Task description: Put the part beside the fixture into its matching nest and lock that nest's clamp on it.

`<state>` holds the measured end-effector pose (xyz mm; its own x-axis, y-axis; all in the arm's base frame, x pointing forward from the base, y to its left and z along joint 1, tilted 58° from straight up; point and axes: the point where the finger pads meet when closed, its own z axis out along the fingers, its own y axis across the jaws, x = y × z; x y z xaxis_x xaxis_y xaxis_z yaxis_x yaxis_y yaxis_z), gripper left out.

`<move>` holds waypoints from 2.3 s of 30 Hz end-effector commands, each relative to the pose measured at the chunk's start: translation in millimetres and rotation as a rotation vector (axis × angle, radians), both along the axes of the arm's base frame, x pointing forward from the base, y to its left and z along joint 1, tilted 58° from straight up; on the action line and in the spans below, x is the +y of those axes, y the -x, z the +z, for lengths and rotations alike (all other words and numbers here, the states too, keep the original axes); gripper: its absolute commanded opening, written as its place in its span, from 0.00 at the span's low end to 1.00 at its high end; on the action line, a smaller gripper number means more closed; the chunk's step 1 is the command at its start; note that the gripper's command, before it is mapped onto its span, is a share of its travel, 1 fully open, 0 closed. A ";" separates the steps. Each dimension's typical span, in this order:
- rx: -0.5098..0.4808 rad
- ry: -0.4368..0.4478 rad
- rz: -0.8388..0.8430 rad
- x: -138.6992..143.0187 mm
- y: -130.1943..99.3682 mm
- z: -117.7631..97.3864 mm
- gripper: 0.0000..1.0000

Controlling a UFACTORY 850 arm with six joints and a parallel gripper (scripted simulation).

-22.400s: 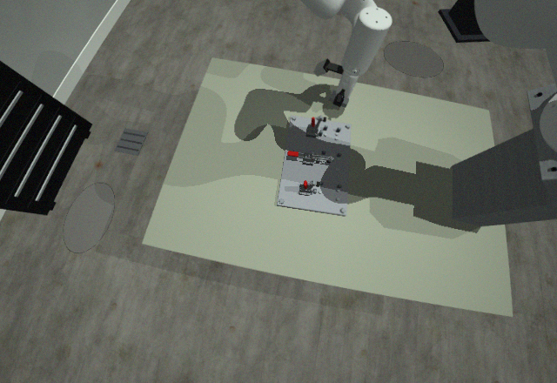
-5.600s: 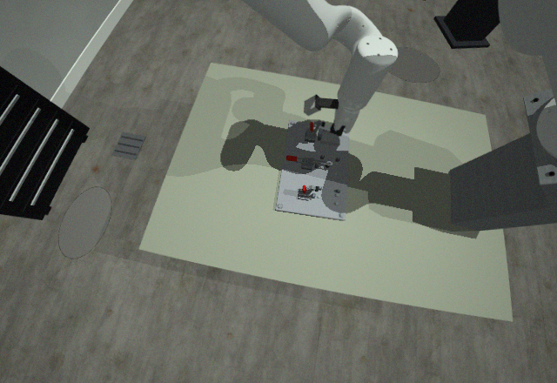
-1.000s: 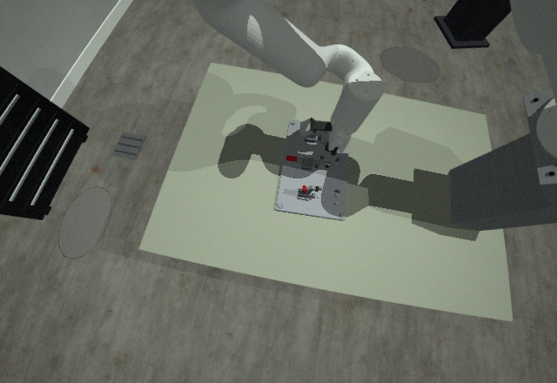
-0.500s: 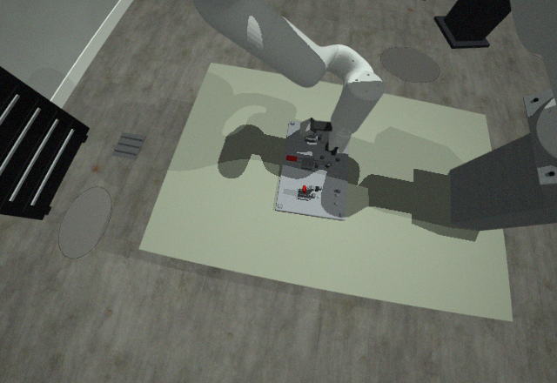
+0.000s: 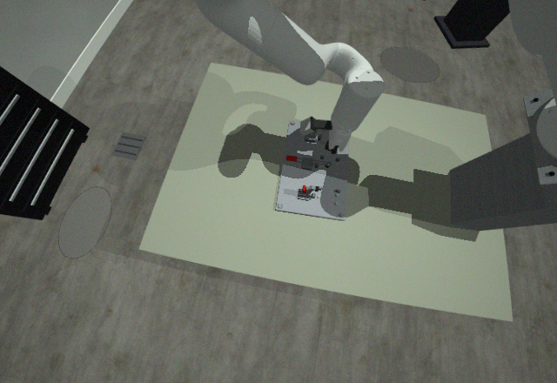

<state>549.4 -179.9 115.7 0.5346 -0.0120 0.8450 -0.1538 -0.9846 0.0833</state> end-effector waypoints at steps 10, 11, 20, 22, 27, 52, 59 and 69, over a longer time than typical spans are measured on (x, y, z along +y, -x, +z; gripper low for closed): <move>0.000 0.001 -0.011 -3.9 0.8 0.4 0.00; 0.000 0.001 -0.011 -3.2 0.7 0.3 0.00; 0.000 0.001 -0.011 11.3 -1.7 -0.9 0.00; 0.000 0.001 -0.011 14.2 -2.2 -1.2 0.00; 0.000 0.001 -0.011 15.4 -2.0 -1.0 0.00; 0.000 0.001 -0.011 22.7 30.8 19.9 0.00; 0.000 0.001 -0.011 22.7 30.8 19.9 0.00; 0.000 0.001 -0.011 28.9 58.4 37.5 0.47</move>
<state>508.1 -154.8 142.2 0.5338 -0.0170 0.8454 -0.1645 -0.9828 0.0841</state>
